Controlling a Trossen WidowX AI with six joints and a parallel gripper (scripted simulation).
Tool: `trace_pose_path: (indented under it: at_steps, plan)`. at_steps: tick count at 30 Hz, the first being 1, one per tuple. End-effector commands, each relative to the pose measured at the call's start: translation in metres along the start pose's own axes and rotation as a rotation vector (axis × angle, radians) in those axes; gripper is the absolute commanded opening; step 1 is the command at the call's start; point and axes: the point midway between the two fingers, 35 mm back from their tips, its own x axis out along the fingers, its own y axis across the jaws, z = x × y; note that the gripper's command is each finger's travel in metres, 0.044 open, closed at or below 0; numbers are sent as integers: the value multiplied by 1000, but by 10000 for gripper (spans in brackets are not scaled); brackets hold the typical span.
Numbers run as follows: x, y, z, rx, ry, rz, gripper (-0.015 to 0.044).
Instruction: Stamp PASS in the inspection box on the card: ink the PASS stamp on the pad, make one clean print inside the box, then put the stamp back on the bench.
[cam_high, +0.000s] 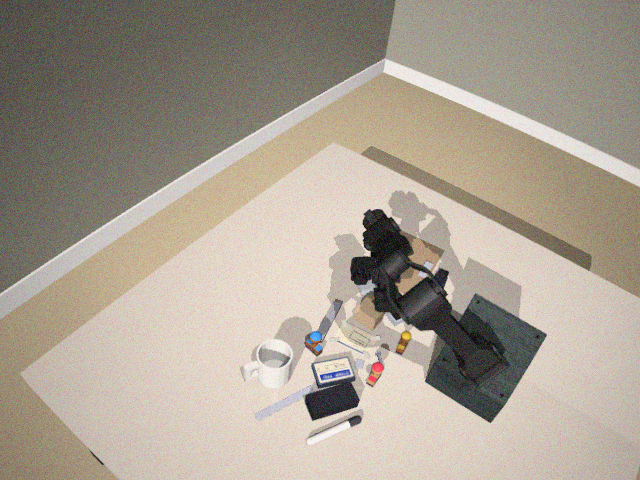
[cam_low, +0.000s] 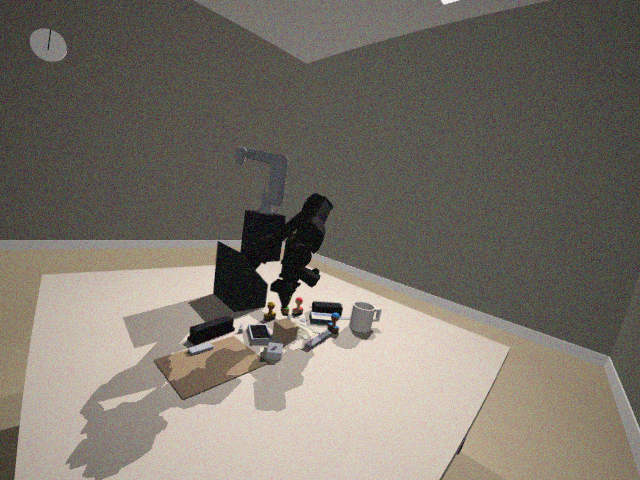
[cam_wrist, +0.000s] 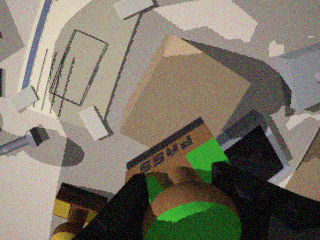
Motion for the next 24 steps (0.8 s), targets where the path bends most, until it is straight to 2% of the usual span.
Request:
trace_pose_path:
  at_steps: [1,12,24]
  plan:
    - [-1,17,13,-158,-6,3,0]
    - [1,54,39,-510,-14,13,0]
    - [5,54,39,-516,-13,12,0]
